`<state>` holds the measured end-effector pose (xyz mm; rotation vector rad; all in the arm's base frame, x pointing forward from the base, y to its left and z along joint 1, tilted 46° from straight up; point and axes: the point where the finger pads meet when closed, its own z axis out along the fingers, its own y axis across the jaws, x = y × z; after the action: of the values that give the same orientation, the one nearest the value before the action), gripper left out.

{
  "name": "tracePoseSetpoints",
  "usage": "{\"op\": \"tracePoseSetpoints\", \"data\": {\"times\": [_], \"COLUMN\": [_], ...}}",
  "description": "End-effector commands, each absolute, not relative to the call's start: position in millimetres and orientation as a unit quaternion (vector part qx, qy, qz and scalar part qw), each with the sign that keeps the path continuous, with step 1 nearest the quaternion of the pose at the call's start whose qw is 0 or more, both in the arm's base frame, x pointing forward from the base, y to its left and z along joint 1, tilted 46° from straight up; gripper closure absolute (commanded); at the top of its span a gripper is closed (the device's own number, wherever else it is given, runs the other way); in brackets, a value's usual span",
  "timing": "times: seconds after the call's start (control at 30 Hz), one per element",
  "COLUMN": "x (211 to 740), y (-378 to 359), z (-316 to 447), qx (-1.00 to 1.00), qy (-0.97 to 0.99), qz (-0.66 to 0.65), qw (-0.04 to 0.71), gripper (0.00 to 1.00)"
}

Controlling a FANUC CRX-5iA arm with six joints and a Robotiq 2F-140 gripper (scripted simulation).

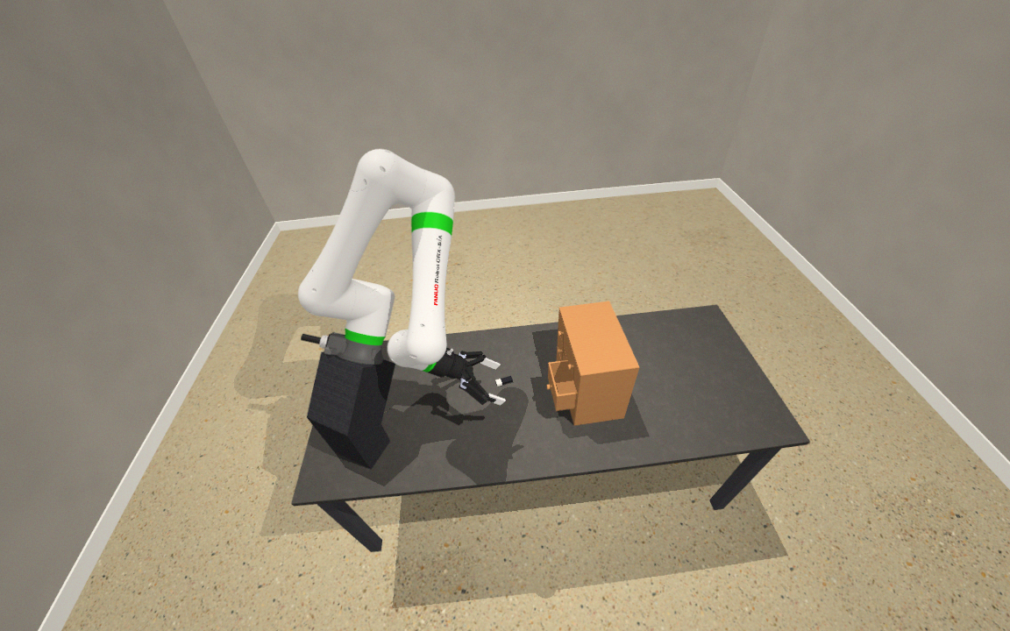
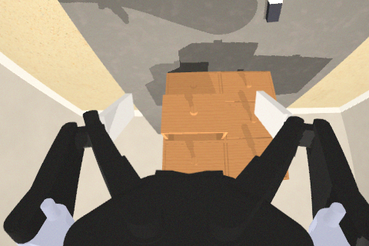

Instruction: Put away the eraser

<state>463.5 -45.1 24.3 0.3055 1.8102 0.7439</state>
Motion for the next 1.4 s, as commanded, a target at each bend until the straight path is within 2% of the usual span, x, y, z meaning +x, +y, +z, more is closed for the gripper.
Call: {"op": "tracePoseSetpoints", "data": {"times": [0.0,0.6,1.1,1.13,1.37], "x": [477,501,505,505,505], "y": [-43,-34,-32,-32,-32], "z": [22,15,14,14,14], "qx": [0.149,0.183,0.189,0.189,0.189], "qy": [0.73,0.657,0.643,0.643,0.643], "qz": [0.301,0.282,0.278,0.278,0.278], "qw": [0.595,0.675,0.689,0.689,0.689], "gripper": [0.0,0.0,0.0,1.0,1.0]}}
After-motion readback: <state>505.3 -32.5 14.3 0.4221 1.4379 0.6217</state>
